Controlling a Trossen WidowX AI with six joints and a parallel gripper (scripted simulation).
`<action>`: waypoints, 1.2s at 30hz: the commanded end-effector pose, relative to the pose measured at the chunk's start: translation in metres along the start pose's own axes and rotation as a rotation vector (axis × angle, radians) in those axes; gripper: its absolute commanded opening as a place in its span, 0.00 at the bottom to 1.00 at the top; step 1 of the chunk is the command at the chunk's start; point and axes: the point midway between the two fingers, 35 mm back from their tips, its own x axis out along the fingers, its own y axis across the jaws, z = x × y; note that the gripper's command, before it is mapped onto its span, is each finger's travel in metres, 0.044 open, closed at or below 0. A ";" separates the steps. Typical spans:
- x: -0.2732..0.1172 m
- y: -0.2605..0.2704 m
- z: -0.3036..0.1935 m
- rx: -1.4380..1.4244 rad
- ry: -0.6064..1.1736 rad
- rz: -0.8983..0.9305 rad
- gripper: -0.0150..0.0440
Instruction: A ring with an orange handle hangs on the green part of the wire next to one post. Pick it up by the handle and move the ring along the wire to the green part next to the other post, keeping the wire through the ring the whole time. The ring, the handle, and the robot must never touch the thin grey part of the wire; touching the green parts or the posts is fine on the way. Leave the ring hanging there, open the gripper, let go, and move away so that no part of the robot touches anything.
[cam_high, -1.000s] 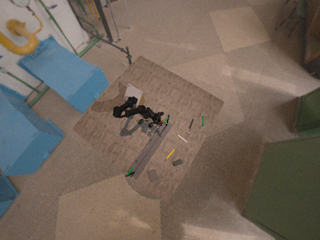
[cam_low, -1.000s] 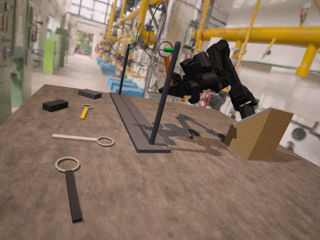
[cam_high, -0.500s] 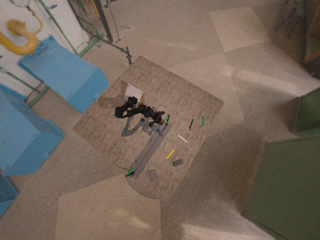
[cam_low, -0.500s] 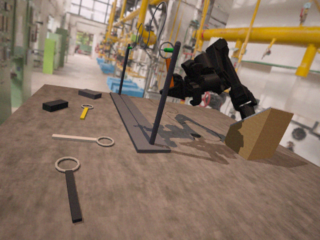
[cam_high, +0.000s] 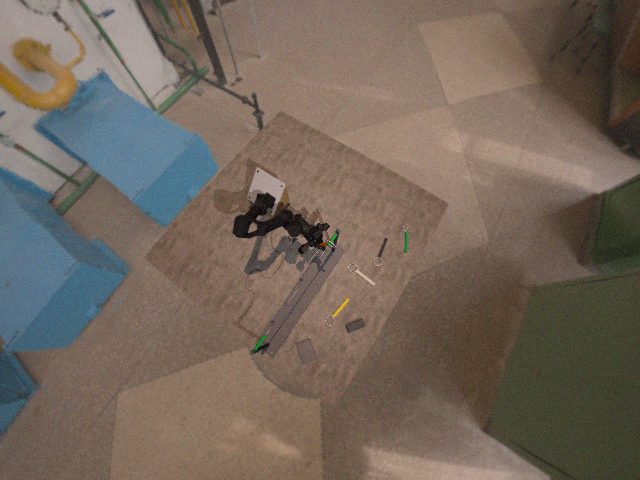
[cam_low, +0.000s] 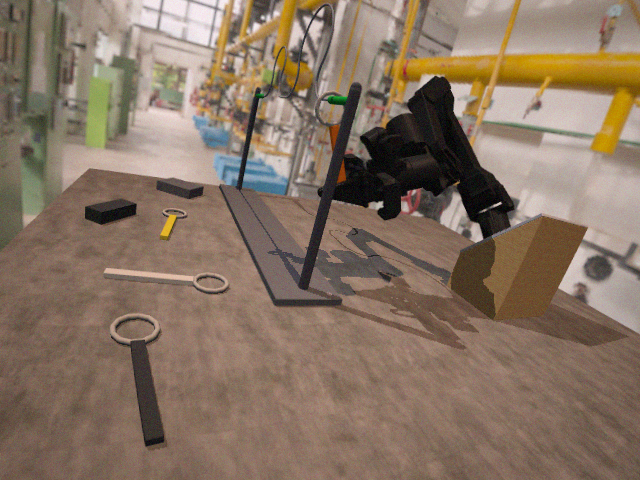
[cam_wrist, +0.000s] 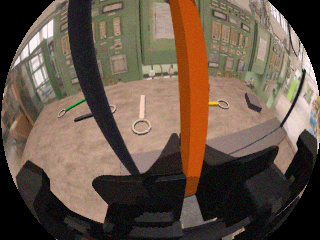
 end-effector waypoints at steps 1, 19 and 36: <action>-0.001 0.001 -0.002 -0.006 0.002 0.005 0.00; 0.000 0.000 -0.001 0.000 0.001 0.000 0.31; -0.048 0.001 -0.002 -0.005 0.004 0.007 0.53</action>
